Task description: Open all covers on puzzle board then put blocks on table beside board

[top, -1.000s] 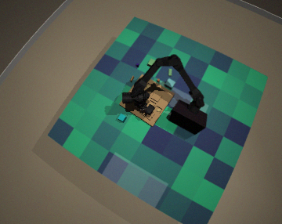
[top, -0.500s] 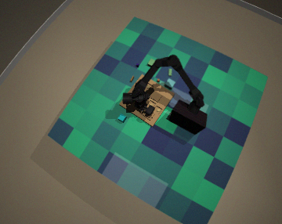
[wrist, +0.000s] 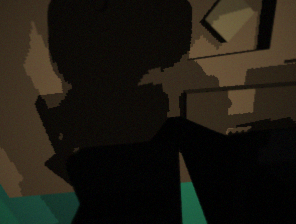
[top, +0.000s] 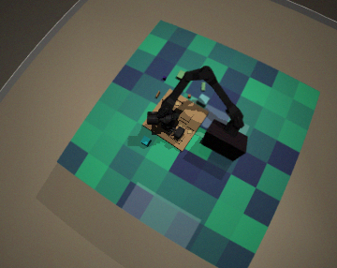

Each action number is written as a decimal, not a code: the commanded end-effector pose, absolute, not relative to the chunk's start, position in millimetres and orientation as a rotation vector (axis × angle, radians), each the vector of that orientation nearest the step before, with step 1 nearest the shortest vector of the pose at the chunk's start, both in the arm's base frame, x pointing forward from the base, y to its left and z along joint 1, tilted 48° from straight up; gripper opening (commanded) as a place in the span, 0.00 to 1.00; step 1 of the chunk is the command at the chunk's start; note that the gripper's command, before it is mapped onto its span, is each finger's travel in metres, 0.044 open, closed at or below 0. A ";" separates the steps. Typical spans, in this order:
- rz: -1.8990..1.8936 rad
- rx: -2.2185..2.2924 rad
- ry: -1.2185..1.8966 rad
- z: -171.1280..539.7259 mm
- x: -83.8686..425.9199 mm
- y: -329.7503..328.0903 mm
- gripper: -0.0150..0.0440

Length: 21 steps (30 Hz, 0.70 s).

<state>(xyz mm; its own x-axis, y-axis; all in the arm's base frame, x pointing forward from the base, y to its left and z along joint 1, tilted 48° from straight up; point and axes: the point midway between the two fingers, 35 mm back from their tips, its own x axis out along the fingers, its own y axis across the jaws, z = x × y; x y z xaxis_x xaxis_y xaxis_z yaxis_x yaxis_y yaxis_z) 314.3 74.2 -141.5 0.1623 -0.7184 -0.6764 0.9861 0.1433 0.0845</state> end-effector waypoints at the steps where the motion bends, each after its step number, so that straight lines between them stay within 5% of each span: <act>1: -1.320 0.587 0.554 -143.0 318.0 74.6 0.25; 21: -1.320 0.588 0.553 -144.8 339.8 80.3 0.25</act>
